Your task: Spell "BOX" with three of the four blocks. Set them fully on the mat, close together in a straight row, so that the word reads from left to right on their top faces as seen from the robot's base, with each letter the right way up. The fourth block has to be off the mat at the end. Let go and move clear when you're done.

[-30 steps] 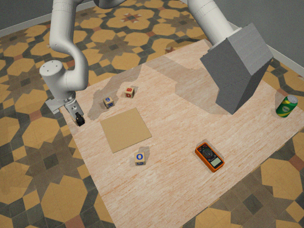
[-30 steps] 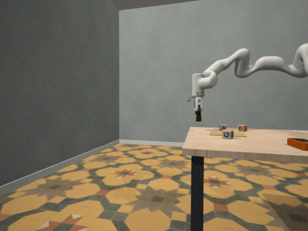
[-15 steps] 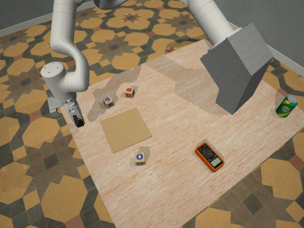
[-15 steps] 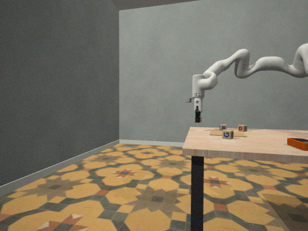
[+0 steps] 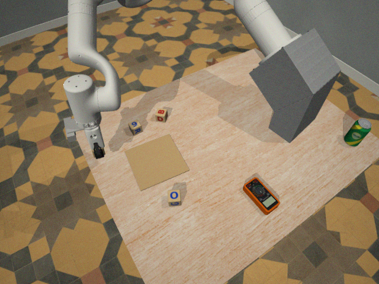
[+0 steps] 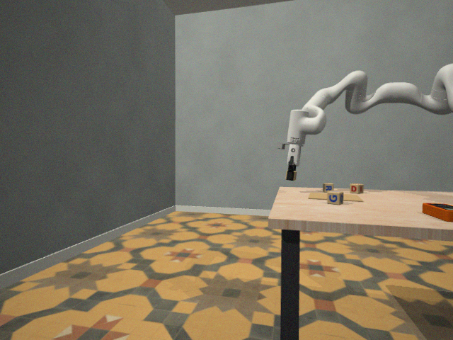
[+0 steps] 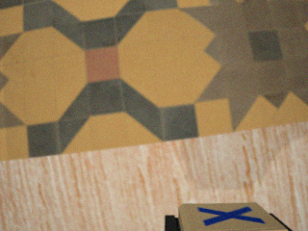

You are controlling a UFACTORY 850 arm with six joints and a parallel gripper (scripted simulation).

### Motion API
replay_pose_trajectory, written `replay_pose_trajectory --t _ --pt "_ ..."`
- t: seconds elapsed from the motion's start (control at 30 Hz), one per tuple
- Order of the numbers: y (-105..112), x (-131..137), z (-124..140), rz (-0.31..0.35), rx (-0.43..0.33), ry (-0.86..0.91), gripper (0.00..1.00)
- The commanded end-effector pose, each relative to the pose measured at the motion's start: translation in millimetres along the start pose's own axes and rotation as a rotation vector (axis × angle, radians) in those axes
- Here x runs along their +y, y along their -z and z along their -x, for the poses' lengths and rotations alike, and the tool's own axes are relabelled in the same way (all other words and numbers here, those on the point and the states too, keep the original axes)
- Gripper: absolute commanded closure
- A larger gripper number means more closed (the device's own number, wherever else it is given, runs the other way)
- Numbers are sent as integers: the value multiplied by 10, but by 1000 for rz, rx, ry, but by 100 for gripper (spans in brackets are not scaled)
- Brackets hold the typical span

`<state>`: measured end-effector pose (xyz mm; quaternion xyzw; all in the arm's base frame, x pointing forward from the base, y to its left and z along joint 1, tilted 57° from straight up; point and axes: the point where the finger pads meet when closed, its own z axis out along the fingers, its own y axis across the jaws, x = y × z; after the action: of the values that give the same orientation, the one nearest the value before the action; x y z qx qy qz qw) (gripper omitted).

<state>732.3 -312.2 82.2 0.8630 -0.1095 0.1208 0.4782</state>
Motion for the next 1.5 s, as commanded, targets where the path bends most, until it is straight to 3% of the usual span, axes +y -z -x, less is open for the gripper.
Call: replay_pose_trajectory --t 0.0,0.23,0.3,0.33,0.8,0.87,0.93,1.27,1.47 --pt "3 9 -16 4 141 -6 56" --pt "3 11 -16 5 269 -5 56" --pt "3 11 -16 5 269 -5 56" --pt "5 8 -16 4 320 -5 56" --pt "7 8 -14 4 584 -5 56" --pt "7 8 -14 4 584 -5 56" --pt "5 10 -16 5 661 -4 56" --pt "10 7 -19 4 863 -4 56" --pt "16 3 -16 2 894 -5 56"
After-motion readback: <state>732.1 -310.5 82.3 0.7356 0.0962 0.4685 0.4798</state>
